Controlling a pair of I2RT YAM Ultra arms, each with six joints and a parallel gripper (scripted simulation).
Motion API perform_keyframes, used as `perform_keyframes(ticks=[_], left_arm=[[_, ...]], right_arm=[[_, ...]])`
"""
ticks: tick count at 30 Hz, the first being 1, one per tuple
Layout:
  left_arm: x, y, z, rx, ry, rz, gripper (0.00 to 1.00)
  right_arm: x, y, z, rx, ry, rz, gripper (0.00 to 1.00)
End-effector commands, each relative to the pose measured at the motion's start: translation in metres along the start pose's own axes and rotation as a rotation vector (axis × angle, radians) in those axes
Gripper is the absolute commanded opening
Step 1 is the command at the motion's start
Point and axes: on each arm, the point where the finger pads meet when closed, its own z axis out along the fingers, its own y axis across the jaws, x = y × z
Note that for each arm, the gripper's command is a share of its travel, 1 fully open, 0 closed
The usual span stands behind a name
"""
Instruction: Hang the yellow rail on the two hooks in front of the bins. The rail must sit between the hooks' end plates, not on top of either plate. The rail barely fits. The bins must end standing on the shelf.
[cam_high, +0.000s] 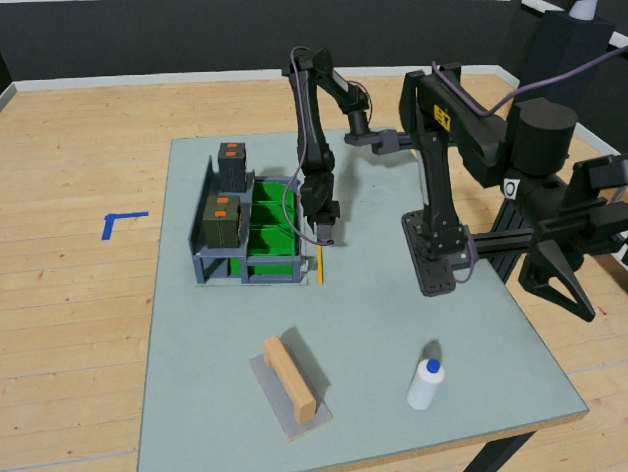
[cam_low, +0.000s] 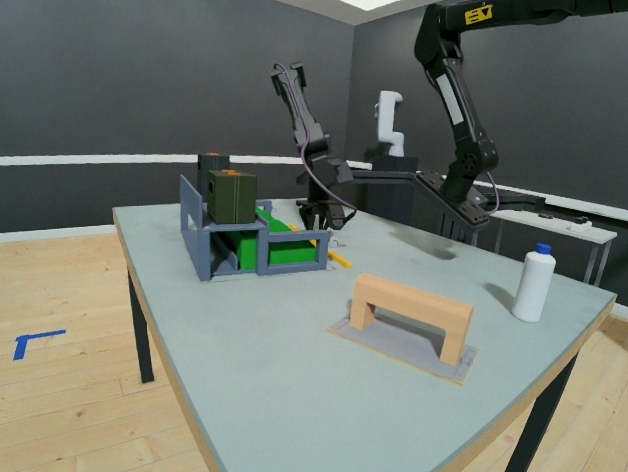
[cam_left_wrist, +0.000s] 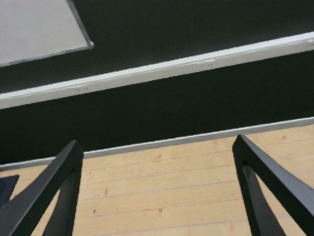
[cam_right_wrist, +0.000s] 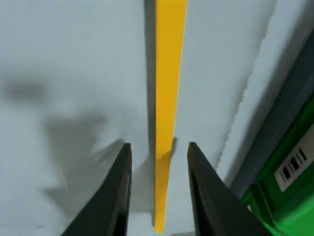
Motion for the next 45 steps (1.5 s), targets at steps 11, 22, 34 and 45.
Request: perform_keyframes(ticks=[11,22,34,45], left_arm=[[-0.0022,0.0019,-0.0090,-0.006,-0.003,0.011,1.00],[-0.0022,0.0019,-0.0090,-0.006,-0.003,0.011,1.00],[-0.0022,0.0019,-0.0090,-0.006,-0.003,0.011,1.00],[-0.0022,0.0019,-0.0090,-0.006,-0.003,0.011,1.00]], right_arm=[[-0.0143,-0.0068,0.0041,0.011,-0.033,0.011,0.36],[-0.0146,-0.0064,0.0069,0.013,-0.033,0.007,0.36],[-0.0140,-0.0057,0.0083,0.015,-0.030,0.004,0.36],[-0.0137,-0.0075,0.0090,0.016,-0.029,0.007,0.36]])
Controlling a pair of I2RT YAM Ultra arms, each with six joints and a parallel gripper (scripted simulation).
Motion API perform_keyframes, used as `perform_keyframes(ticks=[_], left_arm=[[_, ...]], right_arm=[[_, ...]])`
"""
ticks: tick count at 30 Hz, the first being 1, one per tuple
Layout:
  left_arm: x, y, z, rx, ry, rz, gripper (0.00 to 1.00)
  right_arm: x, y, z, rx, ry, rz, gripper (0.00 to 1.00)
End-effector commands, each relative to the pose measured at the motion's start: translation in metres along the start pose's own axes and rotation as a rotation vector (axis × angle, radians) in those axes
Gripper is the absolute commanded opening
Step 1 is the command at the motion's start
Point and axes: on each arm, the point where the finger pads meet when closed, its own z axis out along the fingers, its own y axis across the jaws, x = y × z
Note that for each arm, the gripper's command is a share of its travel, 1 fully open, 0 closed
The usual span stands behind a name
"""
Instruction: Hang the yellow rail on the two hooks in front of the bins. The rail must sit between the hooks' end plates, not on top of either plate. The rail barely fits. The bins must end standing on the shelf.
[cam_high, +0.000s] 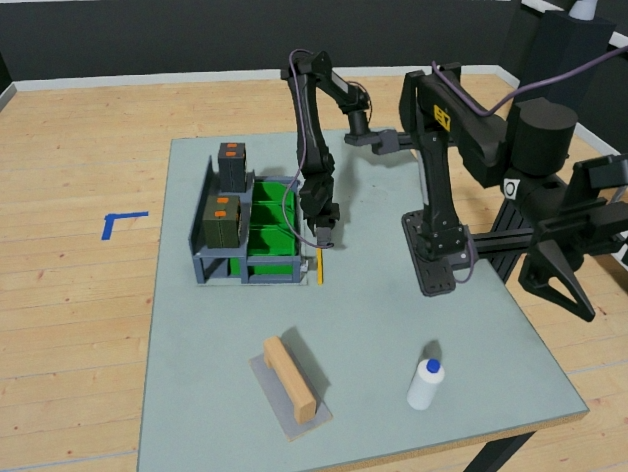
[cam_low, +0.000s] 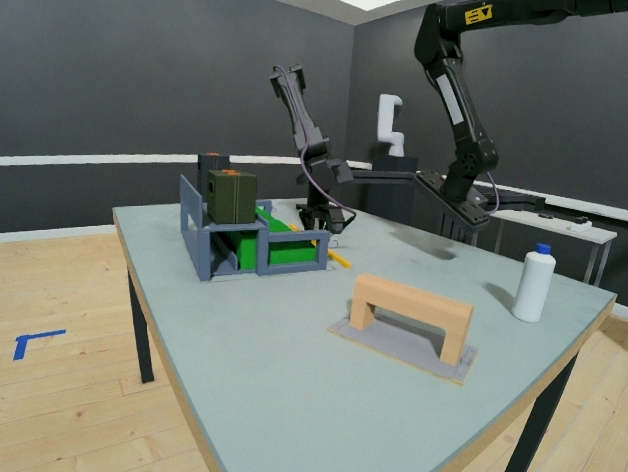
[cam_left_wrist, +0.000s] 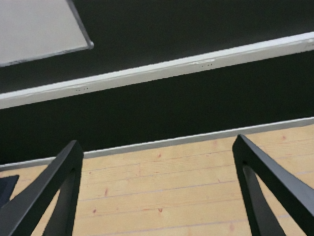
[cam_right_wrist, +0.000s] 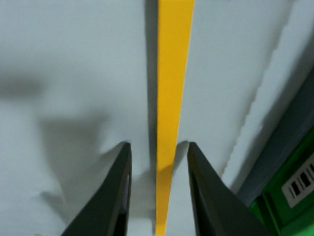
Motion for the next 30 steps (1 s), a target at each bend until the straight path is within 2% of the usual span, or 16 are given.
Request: perform_keyframes(ticks=[1,14,30], left_arm=[[-0.002,0.002,-0.009,-0.006,-0.003,0.011,1.00],[-0.002,0.002,-0.009,-0.006,-0.003,0.011,1.00],[-0.002,0.002,-0.009,-0.006,-0.003,0.011,1.00]], right_arm=[[-0.014,-0.008,-0.001,0.019,-0.028,0.008,0.36],[-0.014,-0.007,-0.001,0.018,-0.026,0.007,0.36],[0.004,0.002,0.006,0.003,0.017,-0.011,0.36]])
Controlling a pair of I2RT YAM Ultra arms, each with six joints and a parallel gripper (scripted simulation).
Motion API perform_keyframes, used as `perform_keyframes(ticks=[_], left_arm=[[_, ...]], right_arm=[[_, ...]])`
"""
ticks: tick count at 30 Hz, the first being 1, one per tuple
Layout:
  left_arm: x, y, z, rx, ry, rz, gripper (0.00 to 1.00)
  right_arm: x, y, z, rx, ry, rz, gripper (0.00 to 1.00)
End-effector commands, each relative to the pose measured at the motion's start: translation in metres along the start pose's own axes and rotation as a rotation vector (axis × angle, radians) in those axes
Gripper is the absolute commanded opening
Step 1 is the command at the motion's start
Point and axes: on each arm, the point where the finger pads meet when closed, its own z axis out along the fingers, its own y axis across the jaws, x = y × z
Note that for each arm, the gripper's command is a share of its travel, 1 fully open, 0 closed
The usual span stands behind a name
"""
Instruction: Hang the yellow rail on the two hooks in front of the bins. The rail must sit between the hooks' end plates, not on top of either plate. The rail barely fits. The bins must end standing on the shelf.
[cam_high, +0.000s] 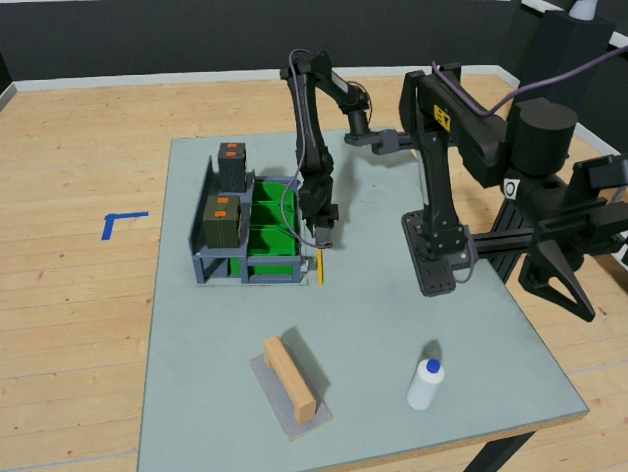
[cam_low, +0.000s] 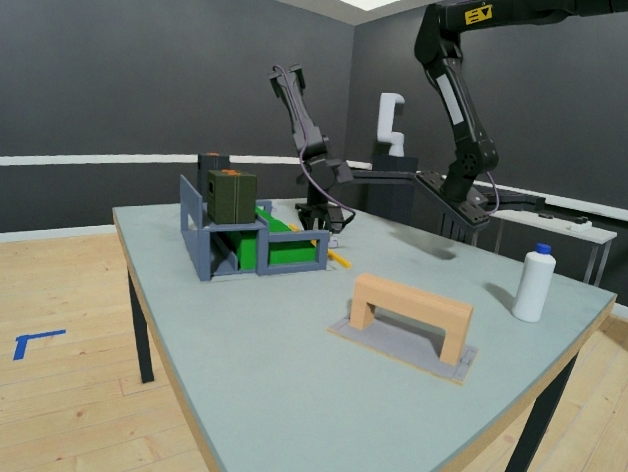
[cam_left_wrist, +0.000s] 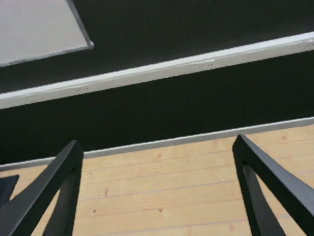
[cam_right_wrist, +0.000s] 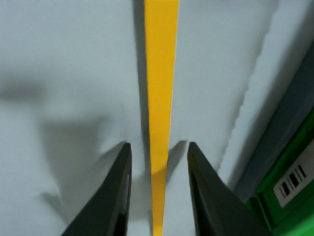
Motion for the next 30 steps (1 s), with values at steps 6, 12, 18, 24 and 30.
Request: perform_keyframes(ticks=[6,12,18,24,30], left_arm=[[-0.002,0.002,-0.009,-0.006,-0.003,0.011,1.00],[-0.002,0.002,-0.009,-0.006,-0.003,0.011,1.00],[-0.002,0.002,-0.009,-0.006,-0.003,0.011,1.00],[-0.002,0.002,-0.009,-0.006,-0.003,0.011,1.00],[-0.002,0.002,-0.009,-0.006,-0.003,0.011,1.00]], right_arm=[[0.011,0.007,0.009,-0.006,0.035,-0.020,0.36],[0.010,0.007,0.008,-0.006,0.032,-0.018,0.36],[0.004,0.003,0.007,0.000,0.018,-0.015,0.36],[0.002,0.000,0.002,0.005,0.006,-0.008,0.36],[0.000,-0.003,-0.001,0.009,-0.004,-0.001,0.36]])
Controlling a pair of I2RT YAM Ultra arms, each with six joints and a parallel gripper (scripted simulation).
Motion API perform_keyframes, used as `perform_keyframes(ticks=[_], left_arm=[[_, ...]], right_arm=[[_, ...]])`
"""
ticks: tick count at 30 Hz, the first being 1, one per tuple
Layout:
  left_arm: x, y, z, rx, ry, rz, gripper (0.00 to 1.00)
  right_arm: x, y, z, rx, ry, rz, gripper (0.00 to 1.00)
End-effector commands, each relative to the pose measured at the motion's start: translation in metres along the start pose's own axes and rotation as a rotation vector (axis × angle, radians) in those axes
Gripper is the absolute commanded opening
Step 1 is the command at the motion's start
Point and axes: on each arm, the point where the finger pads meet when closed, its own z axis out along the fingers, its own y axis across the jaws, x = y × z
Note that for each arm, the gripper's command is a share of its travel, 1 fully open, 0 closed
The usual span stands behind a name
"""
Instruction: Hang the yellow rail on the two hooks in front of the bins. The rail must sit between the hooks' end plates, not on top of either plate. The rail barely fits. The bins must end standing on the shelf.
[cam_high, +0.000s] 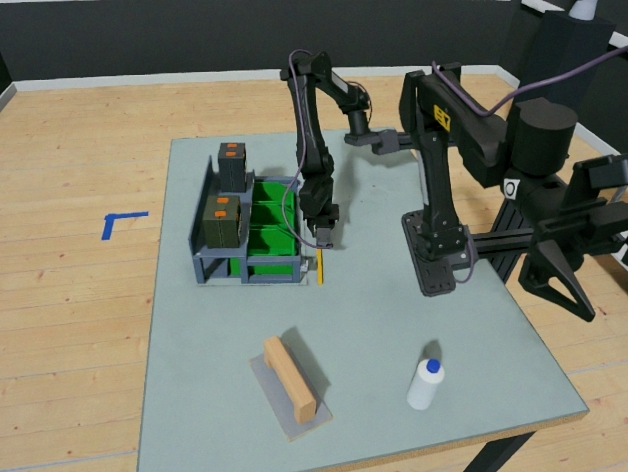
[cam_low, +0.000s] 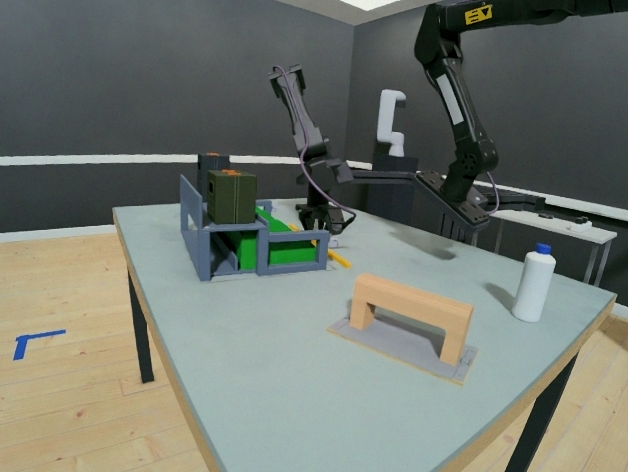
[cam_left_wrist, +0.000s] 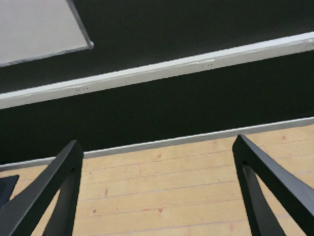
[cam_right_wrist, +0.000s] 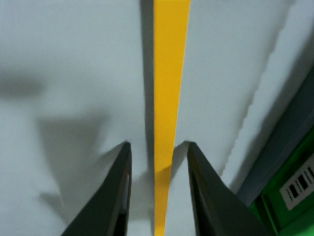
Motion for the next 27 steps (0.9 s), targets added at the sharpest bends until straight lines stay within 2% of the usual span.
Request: perform_keyframes(ticks=[1,27], left_arm=[[-0.0022,0.0019,-0.0090,-0.006,-0.003,0.011,1.00],[-0.0022,0.0019,-0.0090,-0.006,-0.003,0.011,1.00]], right_arm=[[-0.0037,-0.0061,-0.0047,0.013,-0.015,0.005,0.36],[-0.0100,-0.0085,-0.0130,0.022,-0.039,0.004,0.36]])
